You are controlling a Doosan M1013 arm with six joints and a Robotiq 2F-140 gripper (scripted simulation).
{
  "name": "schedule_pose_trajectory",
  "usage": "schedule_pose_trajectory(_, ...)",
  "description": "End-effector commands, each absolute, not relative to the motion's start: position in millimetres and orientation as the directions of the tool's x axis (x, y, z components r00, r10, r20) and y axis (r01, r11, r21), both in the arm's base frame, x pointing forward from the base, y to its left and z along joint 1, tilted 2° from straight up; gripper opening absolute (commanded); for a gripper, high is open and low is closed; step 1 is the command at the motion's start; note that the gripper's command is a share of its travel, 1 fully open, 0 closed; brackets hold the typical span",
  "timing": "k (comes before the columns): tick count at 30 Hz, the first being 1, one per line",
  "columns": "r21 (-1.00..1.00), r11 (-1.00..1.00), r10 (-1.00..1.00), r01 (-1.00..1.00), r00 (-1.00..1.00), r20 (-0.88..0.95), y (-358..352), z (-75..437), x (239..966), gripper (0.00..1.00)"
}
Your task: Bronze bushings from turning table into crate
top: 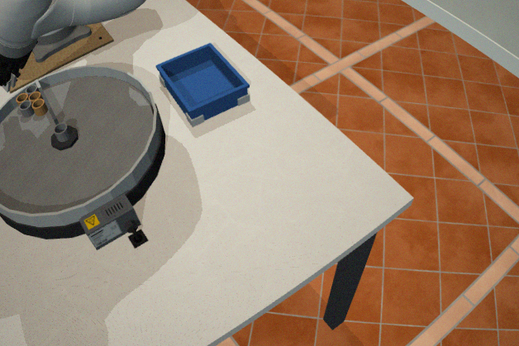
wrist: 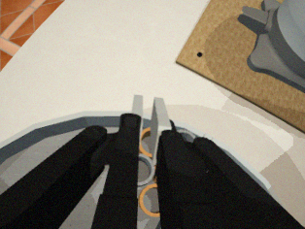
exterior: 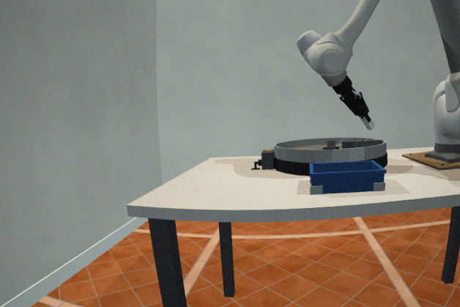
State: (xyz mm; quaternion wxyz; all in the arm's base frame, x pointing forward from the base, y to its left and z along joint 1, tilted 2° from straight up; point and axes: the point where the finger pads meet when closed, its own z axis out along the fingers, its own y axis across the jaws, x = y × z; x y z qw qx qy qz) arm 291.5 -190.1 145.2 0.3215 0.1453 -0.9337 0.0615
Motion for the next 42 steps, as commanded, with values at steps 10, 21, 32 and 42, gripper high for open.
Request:
schedule_pose_trajectory(10,-0.021,0.95,-0.232,-0.311,-0.751,0.618,-190,145,291,0.06)
schedule_pose_trajectory(21,-0.021,0.95,-0.232,-0.311,-0.751,0.618,-190,145,291,0.06)
schedule_pose_trajectory(32,-0.021,0.95,-0.232,-0.311,-0.751,0.618,-190,145,291,0.06)
schedule_pose_trajectory(42,-0.022,0.95,-0.232,-0.312,-0.751,0.618,-191,122,292,0.06)
